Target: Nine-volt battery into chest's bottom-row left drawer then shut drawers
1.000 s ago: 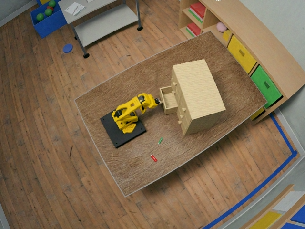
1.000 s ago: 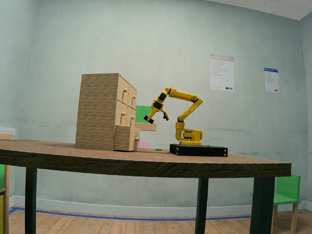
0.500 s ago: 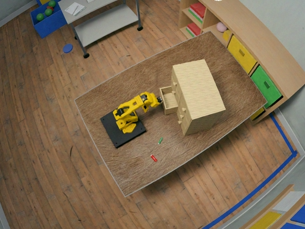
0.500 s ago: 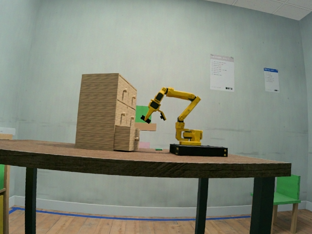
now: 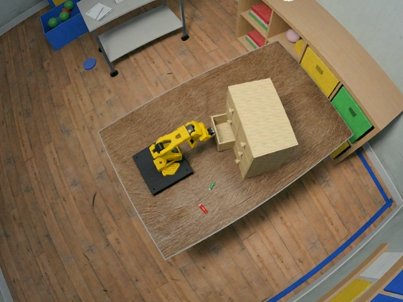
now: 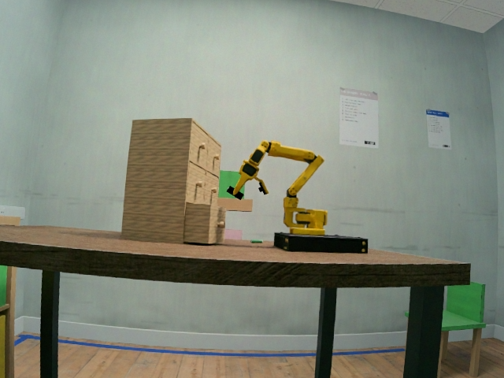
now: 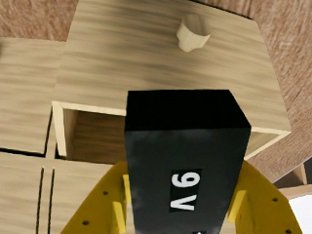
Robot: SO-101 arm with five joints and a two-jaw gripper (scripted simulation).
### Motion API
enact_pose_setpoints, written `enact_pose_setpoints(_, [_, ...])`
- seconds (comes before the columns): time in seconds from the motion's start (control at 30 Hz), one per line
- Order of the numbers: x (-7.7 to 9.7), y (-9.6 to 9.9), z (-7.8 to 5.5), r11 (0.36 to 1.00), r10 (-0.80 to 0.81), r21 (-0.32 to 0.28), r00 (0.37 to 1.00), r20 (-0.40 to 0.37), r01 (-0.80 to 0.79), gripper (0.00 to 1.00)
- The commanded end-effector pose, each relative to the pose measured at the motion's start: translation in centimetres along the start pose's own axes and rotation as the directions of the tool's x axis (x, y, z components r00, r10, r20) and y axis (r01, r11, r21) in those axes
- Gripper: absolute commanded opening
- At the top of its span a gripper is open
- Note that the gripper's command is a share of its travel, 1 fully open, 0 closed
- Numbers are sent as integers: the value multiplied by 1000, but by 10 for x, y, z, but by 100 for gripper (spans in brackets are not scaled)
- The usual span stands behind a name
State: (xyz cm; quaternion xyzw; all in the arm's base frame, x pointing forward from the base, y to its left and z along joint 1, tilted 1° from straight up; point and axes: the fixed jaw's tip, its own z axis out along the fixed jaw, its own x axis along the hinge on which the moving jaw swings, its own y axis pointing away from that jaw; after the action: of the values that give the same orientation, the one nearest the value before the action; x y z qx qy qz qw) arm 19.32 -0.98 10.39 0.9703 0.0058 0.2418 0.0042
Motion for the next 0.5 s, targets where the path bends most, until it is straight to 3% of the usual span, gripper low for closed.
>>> enact_pose_setpoints(0.0, [7, -1, -2, 1000, -8, 4, 1000, -27, 9, 0])
enact_pose_setpoints(0.47, [10, -2, -3, 1000, -12, 6, 1000, -27, 12, 0])
